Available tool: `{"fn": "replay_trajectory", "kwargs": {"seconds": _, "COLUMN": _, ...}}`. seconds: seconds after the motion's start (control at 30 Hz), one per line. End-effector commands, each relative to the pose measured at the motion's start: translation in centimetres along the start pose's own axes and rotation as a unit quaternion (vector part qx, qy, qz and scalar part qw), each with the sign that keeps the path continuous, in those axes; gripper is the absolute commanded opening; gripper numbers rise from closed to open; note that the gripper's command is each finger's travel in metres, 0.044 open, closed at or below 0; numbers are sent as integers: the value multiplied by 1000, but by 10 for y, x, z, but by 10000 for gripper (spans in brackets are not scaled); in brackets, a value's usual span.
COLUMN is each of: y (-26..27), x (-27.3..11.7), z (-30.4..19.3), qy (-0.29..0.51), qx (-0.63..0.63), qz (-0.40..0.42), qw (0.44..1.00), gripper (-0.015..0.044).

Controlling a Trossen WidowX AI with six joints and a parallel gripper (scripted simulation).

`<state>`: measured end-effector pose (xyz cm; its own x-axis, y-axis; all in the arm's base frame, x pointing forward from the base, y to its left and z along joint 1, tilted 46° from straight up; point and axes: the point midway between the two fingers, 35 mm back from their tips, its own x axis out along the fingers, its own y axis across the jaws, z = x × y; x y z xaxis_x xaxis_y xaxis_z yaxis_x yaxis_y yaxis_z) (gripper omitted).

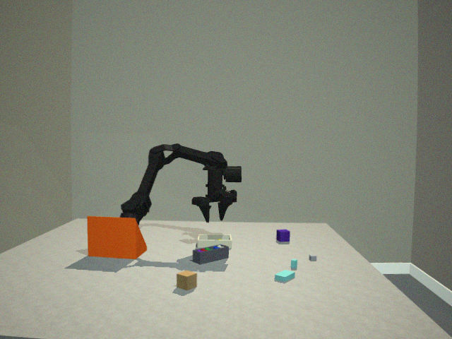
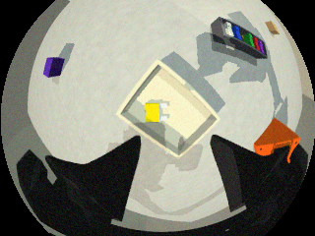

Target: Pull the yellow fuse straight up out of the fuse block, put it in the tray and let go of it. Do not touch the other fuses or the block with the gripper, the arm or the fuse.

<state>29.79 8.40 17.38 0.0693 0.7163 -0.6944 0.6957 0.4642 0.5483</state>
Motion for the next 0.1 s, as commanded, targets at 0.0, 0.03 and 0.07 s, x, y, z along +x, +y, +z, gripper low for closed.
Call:
{"fn": "replay_trajectory", "kwargs": {"seconds": 0.0, "y": 0, "x": 0, "z": 0, "qy": 0, "qx": 0, "qz": 0, "qw": 1000, "gripper": 330}}
{"fn": "replay_trajectory", "kwargs": {"seconds": 0.03, "y": 0, "x": 0, "z": 0, "qy": 0, "qx": 0, "qz": 0, "qw": 1000, "gripper": 330}}
{"fn": "replay_trajectory", "kwargs": {"seconds": 0.07, "y": 0, "x": 0, "z": 0, "qy": 0, "qx": 0, "qz": 0, "qw": 1000, "gripper": 330}}
